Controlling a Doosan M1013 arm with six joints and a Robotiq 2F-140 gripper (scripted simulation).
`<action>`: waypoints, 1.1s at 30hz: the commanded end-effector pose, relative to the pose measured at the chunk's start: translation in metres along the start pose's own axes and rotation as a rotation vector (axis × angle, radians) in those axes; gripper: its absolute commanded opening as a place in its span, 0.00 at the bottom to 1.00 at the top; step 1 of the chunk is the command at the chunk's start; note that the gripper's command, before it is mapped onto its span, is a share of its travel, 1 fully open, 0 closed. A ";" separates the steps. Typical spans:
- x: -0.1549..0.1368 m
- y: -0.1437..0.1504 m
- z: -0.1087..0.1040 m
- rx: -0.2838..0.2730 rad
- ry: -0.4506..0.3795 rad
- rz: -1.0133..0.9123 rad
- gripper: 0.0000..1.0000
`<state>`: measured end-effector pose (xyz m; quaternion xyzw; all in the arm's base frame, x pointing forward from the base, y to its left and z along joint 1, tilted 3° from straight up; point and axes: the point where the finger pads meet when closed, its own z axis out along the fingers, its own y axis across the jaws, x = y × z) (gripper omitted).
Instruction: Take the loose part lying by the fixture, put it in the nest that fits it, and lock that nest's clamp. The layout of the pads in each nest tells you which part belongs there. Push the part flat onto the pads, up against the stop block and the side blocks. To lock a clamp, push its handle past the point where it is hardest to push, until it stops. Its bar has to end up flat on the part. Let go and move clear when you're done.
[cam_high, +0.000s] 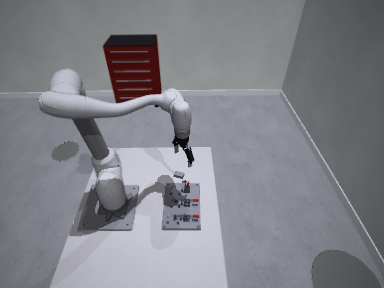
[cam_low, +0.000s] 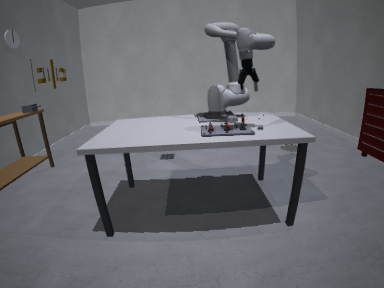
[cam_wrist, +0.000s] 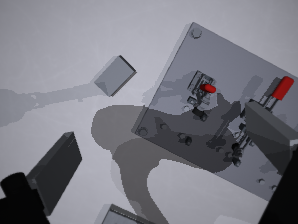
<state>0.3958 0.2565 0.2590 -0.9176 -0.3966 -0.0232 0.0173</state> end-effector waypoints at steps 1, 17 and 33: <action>-0.035 0.037 0.011 -0.024 -0.008 0.172 1.00; -0.144 0.104 0.045 -0.082 -0.032 0.646 1.00; -0.144 0.104 0.045 -0.082 -0.032 0.647 0.10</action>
